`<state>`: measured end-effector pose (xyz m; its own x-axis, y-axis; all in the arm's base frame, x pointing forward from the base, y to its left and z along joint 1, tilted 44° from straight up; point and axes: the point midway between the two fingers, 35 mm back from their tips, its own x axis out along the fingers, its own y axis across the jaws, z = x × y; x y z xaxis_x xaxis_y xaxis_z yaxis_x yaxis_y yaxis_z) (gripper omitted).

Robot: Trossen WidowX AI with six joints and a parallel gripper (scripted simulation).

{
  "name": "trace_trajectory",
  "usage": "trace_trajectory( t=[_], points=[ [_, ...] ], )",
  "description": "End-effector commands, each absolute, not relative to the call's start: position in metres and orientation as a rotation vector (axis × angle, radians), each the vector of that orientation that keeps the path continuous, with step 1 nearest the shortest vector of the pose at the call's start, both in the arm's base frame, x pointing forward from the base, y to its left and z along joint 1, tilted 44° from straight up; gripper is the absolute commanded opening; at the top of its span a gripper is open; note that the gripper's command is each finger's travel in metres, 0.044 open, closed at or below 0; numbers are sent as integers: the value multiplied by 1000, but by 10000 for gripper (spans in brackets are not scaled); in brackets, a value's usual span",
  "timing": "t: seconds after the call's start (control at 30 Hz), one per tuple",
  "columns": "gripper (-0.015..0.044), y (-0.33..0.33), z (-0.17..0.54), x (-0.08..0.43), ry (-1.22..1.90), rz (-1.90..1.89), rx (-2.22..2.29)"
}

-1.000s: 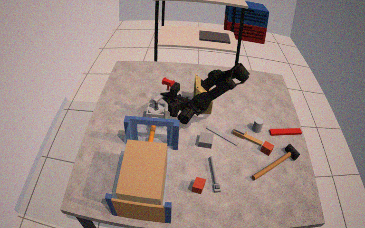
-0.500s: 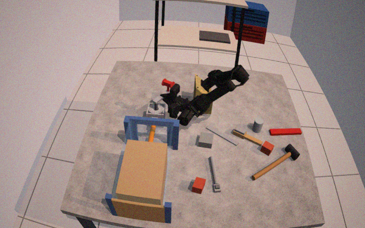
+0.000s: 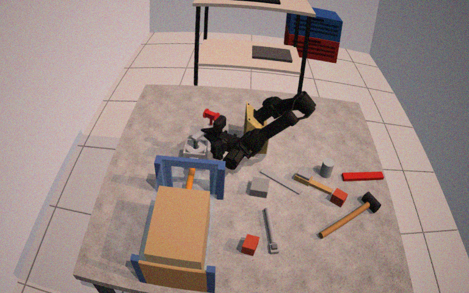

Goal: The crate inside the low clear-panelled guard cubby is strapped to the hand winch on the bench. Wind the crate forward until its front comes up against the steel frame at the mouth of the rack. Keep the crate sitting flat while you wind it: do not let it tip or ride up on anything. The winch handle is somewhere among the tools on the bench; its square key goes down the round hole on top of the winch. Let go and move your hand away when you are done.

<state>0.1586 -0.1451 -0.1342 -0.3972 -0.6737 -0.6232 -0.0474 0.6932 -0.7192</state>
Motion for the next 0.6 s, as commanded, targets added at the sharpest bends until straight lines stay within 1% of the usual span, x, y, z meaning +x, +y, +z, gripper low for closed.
trace_trajectory(
  t=[0.0,0.23,0.57],
  points=[
    [53,-145,-134,159,1874,-765,-565],
    [236,-145,-134,159,1874,-765,-565],
    [240,-145,-134,159,1874,-765,-565]
  ],
)
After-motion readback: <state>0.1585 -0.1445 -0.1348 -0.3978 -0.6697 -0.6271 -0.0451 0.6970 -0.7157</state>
